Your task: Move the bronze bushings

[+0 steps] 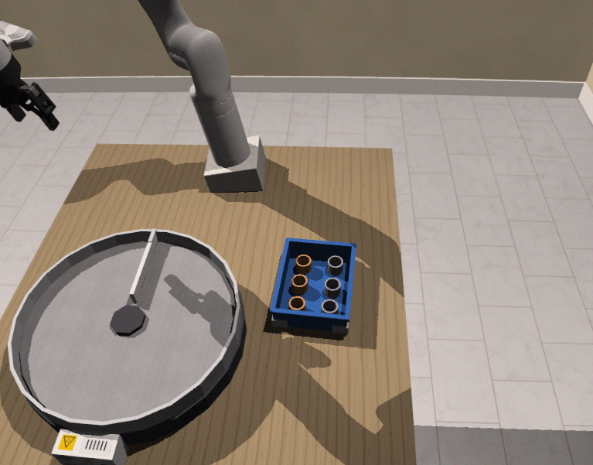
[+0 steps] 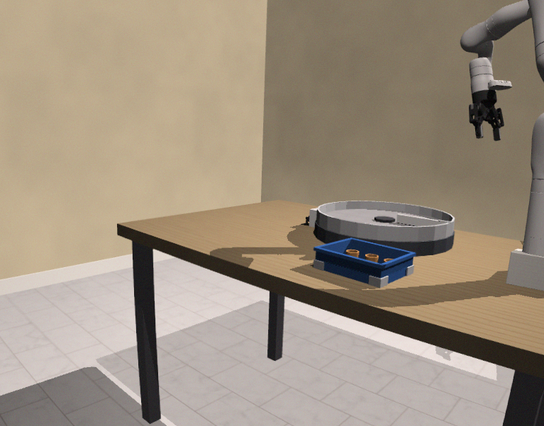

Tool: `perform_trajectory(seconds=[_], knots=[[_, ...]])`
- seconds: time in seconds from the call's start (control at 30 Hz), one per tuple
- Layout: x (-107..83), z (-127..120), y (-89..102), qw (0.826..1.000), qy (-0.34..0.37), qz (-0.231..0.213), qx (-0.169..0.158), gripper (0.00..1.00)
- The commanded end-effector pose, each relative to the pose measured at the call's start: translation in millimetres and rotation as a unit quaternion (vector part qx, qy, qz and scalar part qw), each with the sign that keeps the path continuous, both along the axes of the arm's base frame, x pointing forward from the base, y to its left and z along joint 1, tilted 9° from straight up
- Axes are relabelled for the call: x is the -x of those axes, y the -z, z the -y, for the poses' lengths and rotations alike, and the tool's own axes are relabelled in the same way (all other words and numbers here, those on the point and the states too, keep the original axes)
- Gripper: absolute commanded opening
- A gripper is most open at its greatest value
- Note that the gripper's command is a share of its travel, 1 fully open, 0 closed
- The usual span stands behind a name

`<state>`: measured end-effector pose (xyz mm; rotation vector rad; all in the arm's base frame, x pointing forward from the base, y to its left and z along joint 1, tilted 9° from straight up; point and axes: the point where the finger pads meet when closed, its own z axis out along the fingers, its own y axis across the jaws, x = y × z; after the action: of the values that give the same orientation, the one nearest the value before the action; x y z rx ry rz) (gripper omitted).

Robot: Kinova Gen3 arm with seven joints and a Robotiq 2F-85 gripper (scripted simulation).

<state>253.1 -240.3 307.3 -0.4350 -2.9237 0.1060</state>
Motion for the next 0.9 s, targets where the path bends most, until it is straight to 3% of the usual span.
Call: perform_trajectory(seconds=[0.0, 0.63, 0.87], knots=[[-0.2, 0.0, -0.5, 1.0, 0.0, 0.001, 0.0, 1.0], [-1.2, -0.4, 0.6, 1.0, -0.004, 0.001, 0.001, 1.0], [-26.5, -14.5, 28.5, 0.994, -0.109, 0.004, 0.005, 1.0]])
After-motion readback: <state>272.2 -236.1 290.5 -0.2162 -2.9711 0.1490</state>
